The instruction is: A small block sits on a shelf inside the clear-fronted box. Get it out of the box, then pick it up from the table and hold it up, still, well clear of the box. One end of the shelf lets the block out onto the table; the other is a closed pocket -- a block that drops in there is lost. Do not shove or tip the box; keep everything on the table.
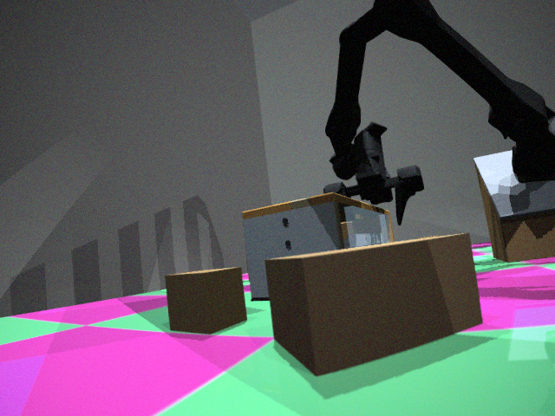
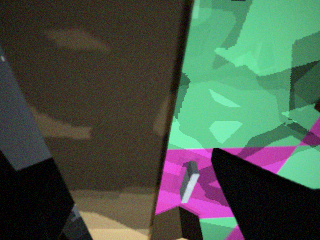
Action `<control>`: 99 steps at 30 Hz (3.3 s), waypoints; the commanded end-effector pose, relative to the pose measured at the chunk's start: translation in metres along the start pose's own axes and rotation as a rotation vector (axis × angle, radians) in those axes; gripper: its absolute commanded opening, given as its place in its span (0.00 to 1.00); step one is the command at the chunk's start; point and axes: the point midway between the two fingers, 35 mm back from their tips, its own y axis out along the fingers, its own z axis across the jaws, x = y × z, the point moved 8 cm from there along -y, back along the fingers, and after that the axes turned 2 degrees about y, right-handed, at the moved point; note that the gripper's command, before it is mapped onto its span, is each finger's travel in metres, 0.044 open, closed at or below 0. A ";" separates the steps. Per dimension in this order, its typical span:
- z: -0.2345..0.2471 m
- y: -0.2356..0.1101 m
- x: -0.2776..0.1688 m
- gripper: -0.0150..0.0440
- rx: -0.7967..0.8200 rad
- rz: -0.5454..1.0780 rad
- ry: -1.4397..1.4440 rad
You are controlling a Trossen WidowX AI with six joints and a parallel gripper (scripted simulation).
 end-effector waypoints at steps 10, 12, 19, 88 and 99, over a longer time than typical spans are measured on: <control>0.000 -0.002 0.006 0.93 0.001 0.003 0.002; 0.000 -0.002 0.006 0.93 0.001 0.003 0.002; -0.001 0.001 0.000 0.93 0.001 0.004 0.002; -0.001 0.010 -0.027 0.93 0.001 0.005 0.003; -0.001 0.012 -0.033 0.93 0.001 0.005 0.003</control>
